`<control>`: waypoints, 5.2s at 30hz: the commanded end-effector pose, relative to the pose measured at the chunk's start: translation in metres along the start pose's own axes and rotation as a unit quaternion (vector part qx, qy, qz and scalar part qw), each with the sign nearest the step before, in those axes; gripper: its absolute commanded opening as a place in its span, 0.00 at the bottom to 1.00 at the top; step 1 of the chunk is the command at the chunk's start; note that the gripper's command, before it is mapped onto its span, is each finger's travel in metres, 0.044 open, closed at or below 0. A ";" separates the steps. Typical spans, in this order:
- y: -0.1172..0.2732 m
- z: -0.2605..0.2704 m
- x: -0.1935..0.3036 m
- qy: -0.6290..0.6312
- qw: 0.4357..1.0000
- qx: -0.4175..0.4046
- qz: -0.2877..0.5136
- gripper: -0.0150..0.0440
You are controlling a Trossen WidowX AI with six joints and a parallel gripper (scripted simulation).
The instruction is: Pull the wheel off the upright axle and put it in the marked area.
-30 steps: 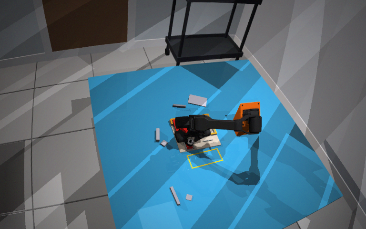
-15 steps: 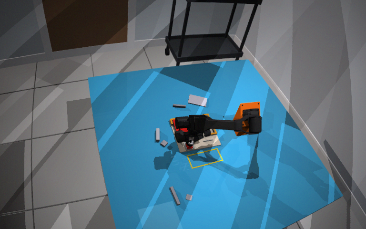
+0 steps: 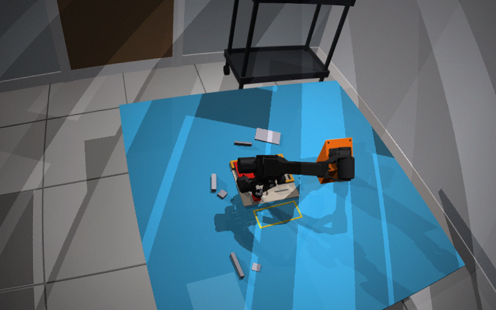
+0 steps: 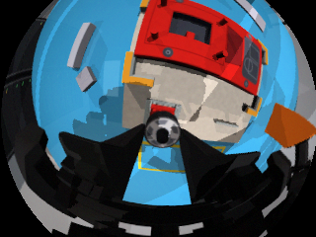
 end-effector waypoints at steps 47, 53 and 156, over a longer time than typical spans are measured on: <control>0.018 0.000 -0.001 -0.001 1.000 -0.002 0.000 0.25; 0.020 0.000 -0.001 -0.001 1.000 -0.002 0.000 0.25; -0.034 -0.041 0.105 -0.003 1.000 -0.003 0.004 0.25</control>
Point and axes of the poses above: the point midway between the two fingers, 35 mm back from their tips, its own y axis back along the fingers, its own z axis across the jaws, x = y × z, the point moved 5 cm from there along y, back along the fingers, and after that the axes turned 11 degrees about y, right-handed, at the moved point
